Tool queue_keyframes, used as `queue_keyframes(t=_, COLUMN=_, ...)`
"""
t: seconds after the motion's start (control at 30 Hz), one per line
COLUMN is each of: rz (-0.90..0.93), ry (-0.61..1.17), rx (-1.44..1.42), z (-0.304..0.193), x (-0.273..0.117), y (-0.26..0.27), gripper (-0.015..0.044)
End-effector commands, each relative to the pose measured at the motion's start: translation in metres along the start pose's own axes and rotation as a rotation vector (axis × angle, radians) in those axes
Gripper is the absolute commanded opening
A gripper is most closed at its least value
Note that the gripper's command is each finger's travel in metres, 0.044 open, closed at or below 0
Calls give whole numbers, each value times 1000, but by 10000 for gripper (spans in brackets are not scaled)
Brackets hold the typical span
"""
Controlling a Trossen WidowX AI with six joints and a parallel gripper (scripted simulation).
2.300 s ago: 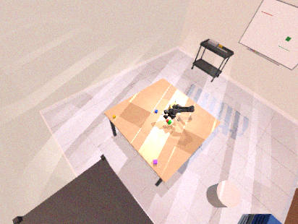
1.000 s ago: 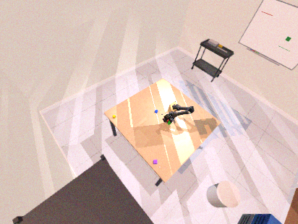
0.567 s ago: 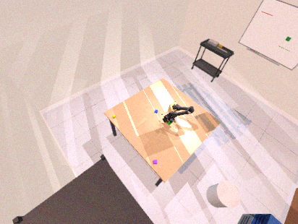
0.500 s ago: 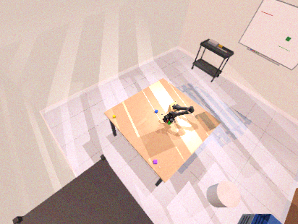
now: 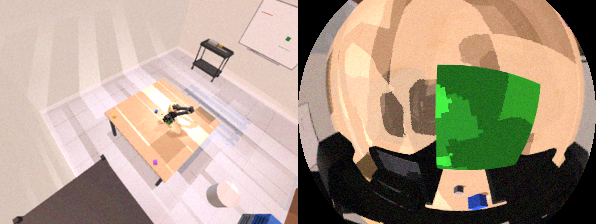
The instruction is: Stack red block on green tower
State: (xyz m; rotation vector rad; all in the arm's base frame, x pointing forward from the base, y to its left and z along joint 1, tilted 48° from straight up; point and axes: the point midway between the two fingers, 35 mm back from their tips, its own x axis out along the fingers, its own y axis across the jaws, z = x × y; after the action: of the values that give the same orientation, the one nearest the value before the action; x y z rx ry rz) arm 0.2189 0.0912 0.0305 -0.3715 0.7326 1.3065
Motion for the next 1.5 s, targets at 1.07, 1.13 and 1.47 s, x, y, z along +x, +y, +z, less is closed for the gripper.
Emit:
queue_keyframes(t=1.07, rz=2, ry=2, rx=5, z=-1, x=-112, y=-1, gripper=0)
queue_keyframes(t=1.13, rz=2, ry=1, rx=5, z=-1, x=-117, y=-1, gripper=0)
queue_keyframes(t=1.47, rz=2, ry=2, rx=5, z=7, x=-118, y=-1, gripper=0)
